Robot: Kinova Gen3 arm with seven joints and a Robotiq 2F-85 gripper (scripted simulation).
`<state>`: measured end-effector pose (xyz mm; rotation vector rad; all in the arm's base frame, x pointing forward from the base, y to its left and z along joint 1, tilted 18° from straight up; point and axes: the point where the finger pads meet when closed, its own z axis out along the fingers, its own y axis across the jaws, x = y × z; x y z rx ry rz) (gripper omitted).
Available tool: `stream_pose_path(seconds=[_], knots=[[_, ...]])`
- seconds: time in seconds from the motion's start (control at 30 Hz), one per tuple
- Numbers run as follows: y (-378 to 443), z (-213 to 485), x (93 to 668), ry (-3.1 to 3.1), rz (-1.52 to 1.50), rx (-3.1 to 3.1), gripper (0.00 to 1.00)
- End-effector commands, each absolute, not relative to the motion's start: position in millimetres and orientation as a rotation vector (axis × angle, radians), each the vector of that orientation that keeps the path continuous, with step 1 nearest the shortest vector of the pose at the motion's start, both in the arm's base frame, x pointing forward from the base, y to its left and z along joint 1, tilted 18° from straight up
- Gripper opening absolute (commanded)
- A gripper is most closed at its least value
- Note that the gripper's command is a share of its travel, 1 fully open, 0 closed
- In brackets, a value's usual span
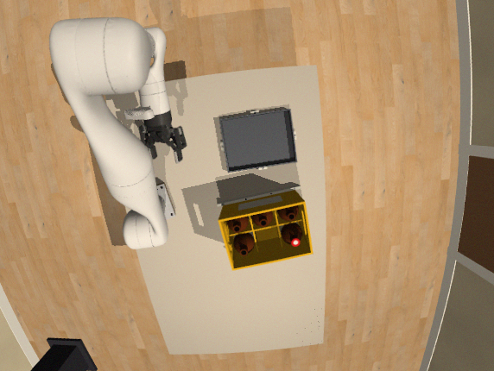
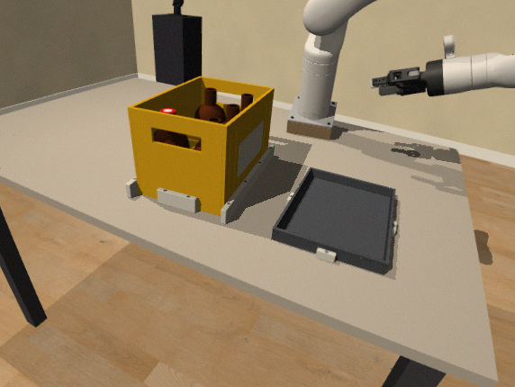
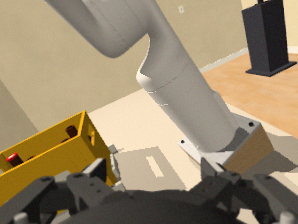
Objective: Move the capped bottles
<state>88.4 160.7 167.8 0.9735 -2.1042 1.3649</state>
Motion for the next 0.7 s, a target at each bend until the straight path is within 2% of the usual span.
stream_pose_path(seconds=[0.0,0.67], knots=[[160.9,168.2,88.3,-2.105,1.364,0.974,1.0],[160.3,180.9,84.3,-2.105,1.364,0.974,1.0]])
